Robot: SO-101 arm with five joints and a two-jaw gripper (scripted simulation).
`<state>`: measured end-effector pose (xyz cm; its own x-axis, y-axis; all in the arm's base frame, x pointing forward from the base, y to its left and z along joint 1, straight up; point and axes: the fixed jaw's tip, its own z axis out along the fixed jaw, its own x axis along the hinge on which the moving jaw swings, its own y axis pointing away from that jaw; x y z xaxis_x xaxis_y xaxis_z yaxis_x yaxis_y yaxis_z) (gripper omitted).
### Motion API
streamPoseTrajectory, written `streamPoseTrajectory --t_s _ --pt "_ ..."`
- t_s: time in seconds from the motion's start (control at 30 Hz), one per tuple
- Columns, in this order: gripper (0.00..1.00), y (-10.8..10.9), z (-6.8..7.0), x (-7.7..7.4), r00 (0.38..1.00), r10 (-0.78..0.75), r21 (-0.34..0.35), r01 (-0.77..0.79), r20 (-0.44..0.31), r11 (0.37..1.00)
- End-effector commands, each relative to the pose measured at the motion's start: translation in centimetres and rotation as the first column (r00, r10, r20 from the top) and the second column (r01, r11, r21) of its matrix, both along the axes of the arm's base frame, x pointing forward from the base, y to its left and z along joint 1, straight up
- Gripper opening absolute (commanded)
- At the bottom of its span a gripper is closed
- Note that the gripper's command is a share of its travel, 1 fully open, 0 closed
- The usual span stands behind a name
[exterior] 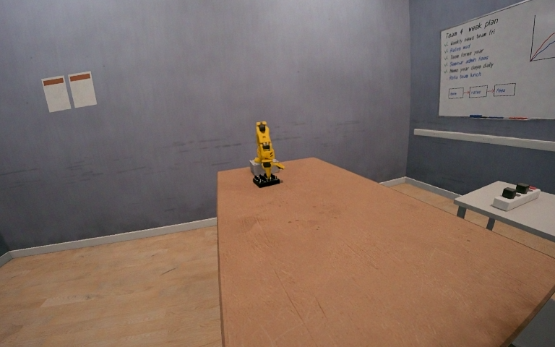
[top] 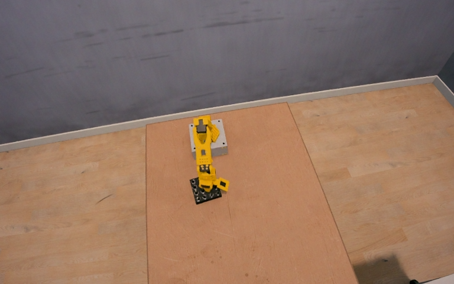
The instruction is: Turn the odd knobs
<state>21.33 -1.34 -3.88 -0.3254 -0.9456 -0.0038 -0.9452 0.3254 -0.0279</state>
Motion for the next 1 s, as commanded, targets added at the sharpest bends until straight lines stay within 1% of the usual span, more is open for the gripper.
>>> streamPoseTrajectory --t_s 0.0,0.57,0.97 --pt "0.07 0.13 -0.29 -0.62 1.0 -0.006 0.006 0.006 -0.028 1.0" --pt "0.08 0.14 -0.22 -0.65 1.0 -0.006 0.006 0.006 -0.028 1.0" --pt "0.08 0.14 0.63 -0.58 1.0 -0.006 0.006 0.006 -0.028 1.0"
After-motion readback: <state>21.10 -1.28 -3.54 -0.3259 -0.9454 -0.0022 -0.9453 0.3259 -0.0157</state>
